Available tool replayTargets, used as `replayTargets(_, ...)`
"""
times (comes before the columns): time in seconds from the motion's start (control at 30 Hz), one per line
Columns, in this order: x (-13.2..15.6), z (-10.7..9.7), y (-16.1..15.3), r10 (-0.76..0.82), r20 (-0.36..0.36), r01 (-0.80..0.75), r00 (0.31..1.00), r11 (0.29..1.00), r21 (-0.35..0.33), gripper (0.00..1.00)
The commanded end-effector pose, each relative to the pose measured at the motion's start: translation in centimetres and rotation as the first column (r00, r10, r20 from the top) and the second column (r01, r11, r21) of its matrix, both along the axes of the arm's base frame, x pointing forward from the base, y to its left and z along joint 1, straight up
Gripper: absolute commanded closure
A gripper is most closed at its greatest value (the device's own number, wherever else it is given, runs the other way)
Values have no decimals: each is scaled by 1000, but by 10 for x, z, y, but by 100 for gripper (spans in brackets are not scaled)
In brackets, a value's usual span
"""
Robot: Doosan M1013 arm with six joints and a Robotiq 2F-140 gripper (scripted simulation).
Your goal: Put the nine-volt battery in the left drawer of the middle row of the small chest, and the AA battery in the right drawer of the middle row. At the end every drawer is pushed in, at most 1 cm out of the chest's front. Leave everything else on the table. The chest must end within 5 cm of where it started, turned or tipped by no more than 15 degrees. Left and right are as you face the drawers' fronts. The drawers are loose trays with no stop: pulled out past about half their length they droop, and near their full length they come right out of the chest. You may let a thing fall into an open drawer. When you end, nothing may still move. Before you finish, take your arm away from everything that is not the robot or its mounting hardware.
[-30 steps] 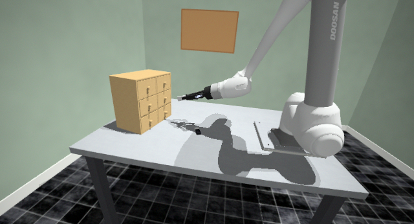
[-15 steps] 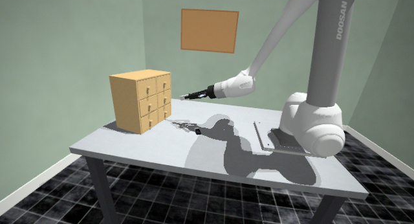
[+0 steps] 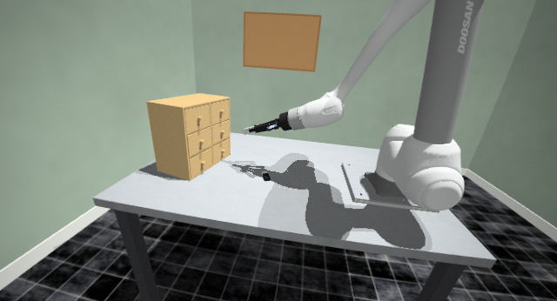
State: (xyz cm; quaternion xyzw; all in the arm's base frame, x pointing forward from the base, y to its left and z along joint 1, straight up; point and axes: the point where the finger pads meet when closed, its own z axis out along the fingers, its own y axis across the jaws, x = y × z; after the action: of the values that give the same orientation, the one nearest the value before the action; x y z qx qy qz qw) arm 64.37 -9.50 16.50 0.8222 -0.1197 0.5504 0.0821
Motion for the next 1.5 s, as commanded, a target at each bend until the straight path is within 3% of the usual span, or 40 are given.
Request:
replayTargets(0.0, -1, 1, 0, 0, -17, 0, 1000, 1000, 5, 100)
replayTargets(0.2, -4, 4, 1, 0, -50, 1, 999, 1000, 15, 100)
replayTargets(0.67, -18, 18, 4, 3, -209, 10, 978, 998, 60, 100)
replayTargets(1.47, -26, 26, 6, 7, -303, 20, 953, 996, 86, 100)
